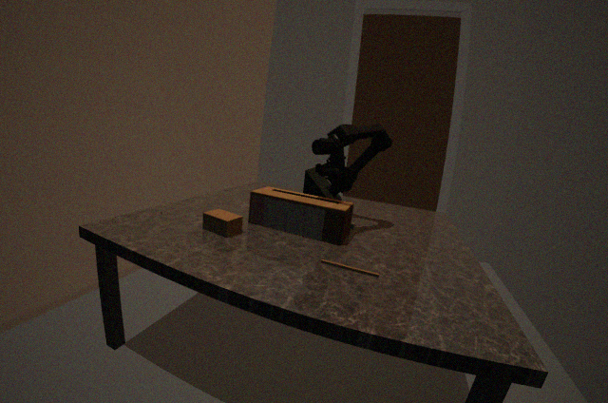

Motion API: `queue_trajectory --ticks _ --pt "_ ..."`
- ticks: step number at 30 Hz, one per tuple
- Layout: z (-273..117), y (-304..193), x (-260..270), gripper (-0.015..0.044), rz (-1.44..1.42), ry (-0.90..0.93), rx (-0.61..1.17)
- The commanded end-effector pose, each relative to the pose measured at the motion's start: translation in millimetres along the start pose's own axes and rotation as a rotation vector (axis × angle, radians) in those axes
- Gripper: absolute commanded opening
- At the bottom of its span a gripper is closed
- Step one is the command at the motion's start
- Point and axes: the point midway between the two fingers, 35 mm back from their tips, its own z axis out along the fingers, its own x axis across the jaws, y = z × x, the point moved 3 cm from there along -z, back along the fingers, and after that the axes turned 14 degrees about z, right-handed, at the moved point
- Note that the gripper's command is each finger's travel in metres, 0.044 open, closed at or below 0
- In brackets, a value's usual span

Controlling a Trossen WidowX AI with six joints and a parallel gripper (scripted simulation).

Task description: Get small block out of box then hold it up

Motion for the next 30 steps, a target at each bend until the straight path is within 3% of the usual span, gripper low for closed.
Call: queue_trajectory --ticks 1,14,19,30 --pt "0.5 -3.8 -12.2 0.0285 0.224 0.059 -0.028" --pt "0.5 -19.4 -53.6 0.0285 1.130 0.329 0.131" --pt "1.1 -21.5 -62.4 0.0285 1.332 0.368 0.224" --pt "1.2 -21.7 -63.5 0.0285 1.366 0.372 0.239"
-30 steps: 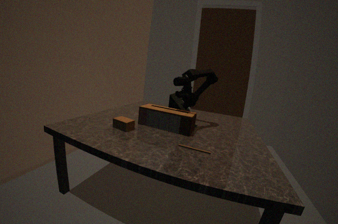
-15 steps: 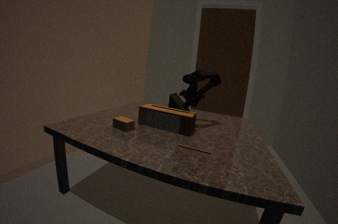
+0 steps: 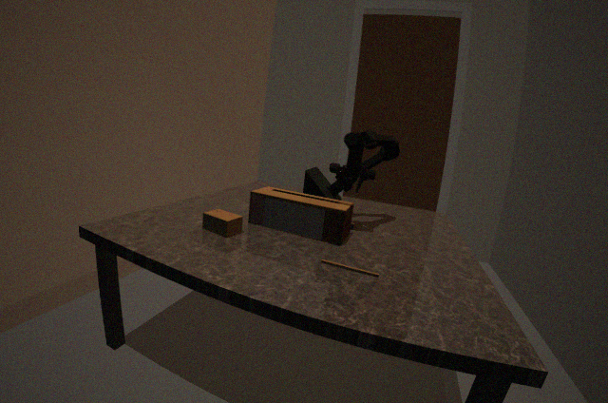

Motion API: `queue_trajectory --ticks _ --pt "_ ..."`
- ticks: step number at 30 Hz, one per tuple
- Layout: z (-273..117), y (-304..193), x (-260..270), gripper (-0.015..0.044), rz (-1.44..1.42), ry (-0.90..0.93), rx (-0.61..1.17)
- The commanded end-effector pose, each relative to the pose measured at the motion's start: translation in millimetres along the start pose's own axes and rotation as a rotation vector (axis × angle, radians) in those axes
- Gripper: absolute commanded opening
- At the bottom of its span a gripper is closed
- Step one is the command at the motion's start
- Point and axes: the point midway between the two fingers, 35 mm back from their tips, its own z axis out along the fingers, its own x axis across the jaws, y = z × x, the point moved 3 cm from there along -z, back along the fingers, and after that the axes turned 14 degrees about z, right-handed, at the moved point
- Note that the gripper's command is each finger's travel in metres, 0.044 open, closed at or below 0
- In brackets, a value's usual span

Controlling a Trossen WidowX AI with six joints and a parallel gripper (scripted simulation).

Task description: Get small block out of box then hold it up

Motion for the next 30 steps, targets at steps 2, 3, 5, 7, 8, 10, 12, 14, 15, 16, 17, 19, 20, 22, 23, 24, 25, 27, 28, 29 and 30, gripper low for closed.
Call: queue_trajectory --ticks 2,3,5,7,8,10,12,14,15,16,17,19,20,22,23,24,25,27,28,29,30 --pt "0.3 7.0 0.3 0.0285 0.142 0.015 0.036" --pt "0.3 7.0 0.3 0.0285 0.142 0.015 0.036" --pt "0.3 7.0 0.3 0.0285 0.142 0.015 0.036" --pt "0.3 7.0 0.3 0.0285 0.142 0.015 0.036" --pt "0.6 7.1 0.3 0.0285 0.129 0.016 0.035" --pt "2.7 7.8 0.3 0.0285 0.020 0.022 0.031" --pt "6.6 9.1 0.2 0.0285 -0.182 0.031 0.023" --pt "10.8 10.6 0.2 0.0285 -0.400 0.040 0.012" --pt "12.9 11.4 0.1 0.0285 -0.509 0.044 0.006" --pt "15.0 12.1 0.1 0.0285 -0.618 0.047 0.000" --pt "17.1 12.9 0.0 0.0285 -0.728 0.050 -0.006" --pt "20.7 14.2 0.4 0.0285 -0.939 0.052 -0.016" --pt "22.5 14.8 0.6 0.0285 -1.045 0.052 -0.021" --pt "26.1 16.1 0.9 0.0285 -1.257 0.052 -0.031" --pt "27.8 16.8 1.1 0.0285 -1.363 0.052 -0.036" --pt "29.6 17.5 1.3 0.0285 -1.469 0.051 -0.042" --pt "31.4 18.2 1.5 0.0285 -1.574 0.049 -0.047" --pt "34.9 19.6 1.8 0.0285 -1.786 0.046 -0.058" --pt "36.5 20.2 2.2 0.0285 -1.882 0.044 -0.062" --pt "37.9 20.7 2.6 0.0285 -1.946 0.043 -0.064" --pt "38.8 21.1 2.9 0.0285 -2.008 0.042 -0.067"
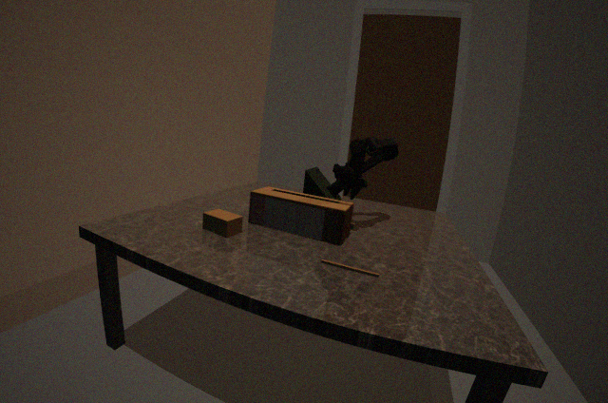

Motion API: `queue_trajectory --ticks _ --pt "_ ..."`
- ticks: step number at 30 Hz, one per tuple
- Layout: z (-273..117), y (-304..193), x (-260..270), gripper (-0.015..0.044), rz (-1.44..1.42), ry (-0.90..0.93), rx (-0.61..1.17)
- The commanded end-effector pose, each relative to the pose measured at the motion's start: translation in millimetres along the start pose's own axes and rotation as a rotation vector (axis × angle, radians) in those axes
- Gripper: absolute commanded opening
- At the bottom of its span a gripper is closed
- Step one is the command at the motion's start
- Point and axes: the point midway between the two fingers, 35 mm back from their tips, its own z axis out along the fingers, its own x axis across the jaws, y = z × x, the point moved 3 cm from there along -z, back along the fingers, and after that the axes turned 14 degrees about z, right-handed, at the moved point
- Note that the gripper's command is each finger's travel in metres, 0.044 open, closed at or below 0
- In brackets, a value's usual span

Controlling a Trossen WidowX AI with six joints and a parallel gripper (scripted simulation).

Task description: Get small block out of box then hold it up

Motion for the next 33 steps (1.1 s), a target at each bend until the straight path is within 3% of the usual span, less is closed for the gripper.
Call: queue_trajectory --ticks 1,33 --pt "17.8 9.0 -6.2 0.0285 -0.908 -0.015 -0.031" --pt "49.2 12.3 -21.3 0.0285 -2.934 -0.048 0.028"
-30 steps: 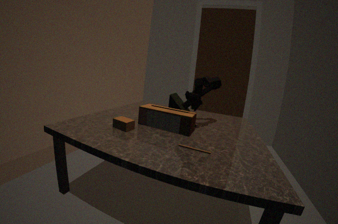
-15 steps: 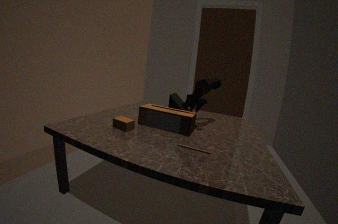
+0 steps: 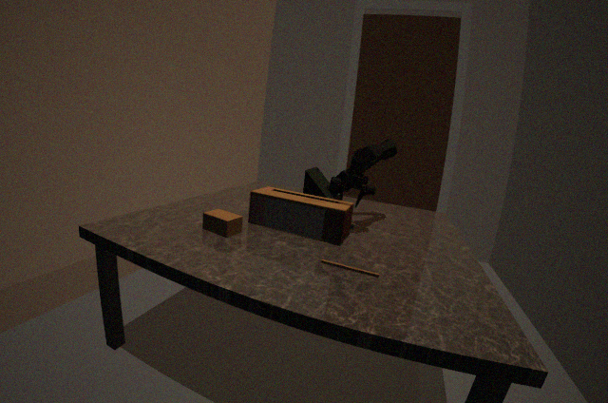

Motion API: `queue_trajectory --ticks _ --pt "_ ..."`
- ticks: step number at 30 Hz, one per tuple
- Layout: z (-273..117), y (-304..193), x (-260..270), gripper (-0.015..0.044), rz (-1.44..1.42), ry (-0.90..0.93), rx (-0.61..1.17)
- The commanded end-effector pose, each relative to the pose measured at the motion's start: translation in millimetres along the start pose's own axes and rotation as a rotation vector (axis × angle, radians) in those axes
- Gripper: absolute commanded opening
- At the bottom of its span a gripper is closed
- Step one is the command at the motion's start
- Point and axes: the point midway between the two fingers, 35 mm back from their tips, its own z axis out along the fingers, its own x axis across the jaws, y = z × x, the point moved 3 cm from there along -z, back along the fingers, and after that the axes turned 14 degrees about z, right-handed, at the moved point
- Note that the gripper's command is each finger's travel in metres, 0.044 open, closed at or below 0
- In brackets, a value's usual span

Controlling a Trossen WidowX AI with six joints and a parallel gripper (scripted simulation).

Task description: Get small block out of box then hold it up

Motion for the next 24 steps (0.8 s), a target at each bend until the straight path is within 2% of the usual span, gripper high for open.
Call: queue_trajectory --ticks 1,24 --pt "17.7 -12.6 -5.1 0.0285 -0.901 -0.010 0.026" --pt "28.8 -18.9 -5.7 0.0285 -2.334 -0.029 -0.018"
